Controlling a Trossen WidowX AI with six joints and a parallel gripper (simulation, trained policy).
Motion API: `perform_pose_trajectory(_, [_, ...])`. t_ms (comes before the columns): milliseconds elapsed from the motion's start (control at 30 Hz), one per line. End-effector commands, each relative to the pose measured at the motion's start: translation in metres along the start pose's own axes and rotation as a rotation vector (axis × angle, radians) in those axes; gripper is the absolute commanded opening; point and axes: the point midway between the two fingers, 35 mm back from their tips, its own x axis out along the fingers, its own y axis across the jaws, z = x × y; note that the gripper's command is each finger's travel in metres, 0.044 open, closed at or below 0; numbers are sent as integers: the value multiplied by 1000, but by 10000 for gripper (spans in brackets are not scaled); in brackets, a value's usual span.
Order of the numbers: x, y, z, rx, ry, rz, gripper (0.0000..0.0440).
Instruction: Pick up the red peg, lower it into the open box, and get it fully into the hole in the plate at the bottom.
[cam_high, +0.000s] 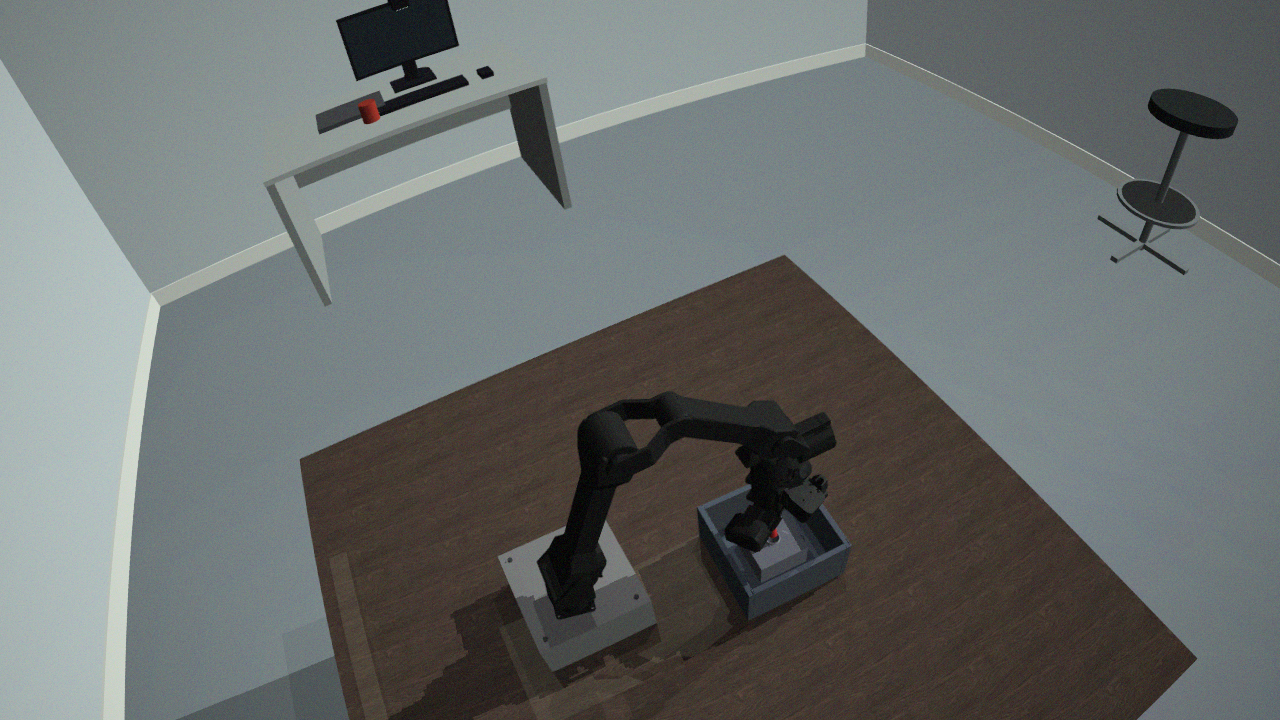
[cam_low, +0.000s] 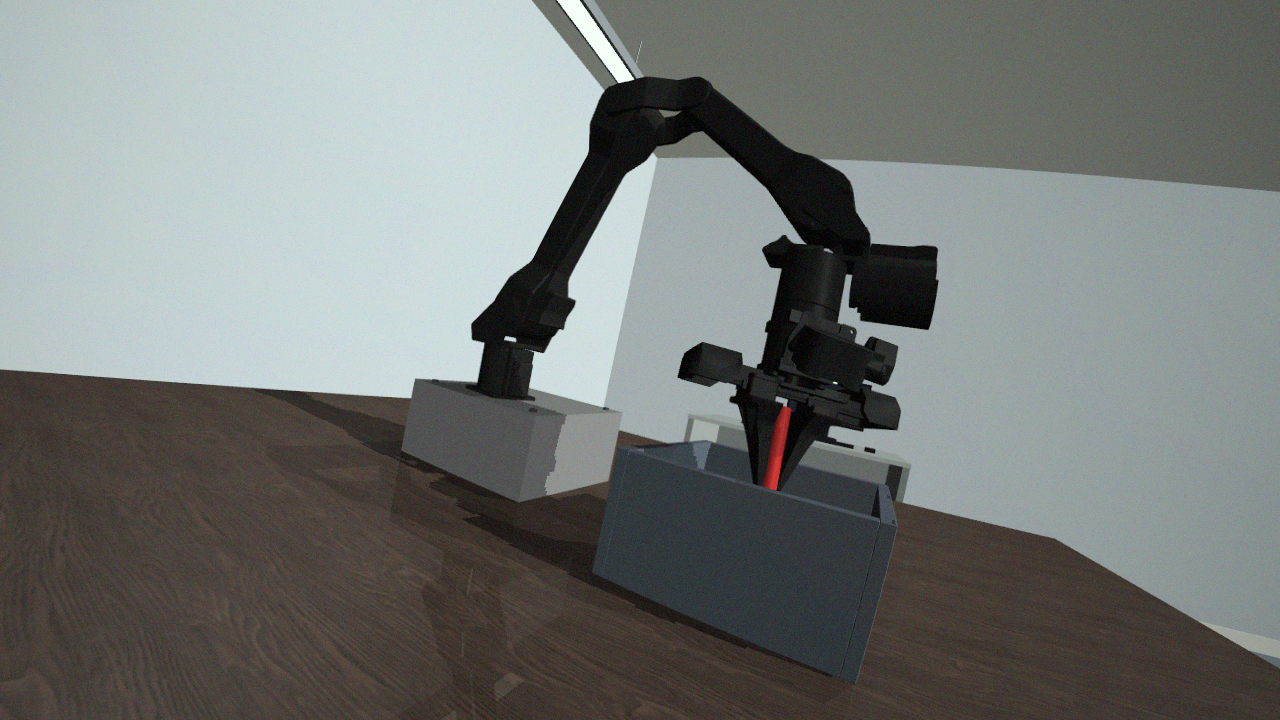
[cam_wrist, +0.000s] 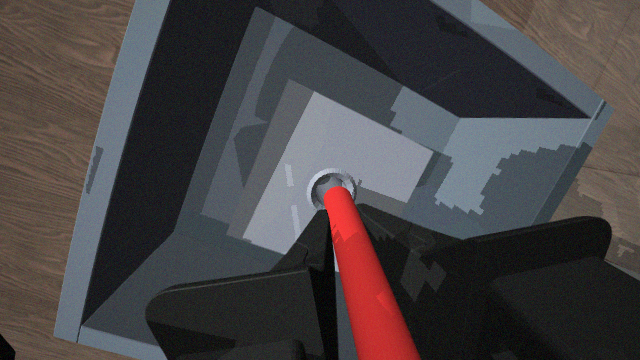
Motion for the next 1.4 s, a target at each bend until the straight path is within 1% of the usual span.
perform_pose_trajectory(0, [15,-1,-2,-24,34,-11,92])
perform_pose_trajectory(67, [20,-1,-1,-25,48,-11,135])
perform_pose_trajectory(167, [21,1,7,-42,50,0,148])
perform_pose_trajectory(600, [7,30,39,-28,104,61,438])
perform_pose_trajectory(1067, [-15,81,65,-52,102,225,440])
perform_pose_trajectory(1367, [-15,81,65,-52,102,226,440])
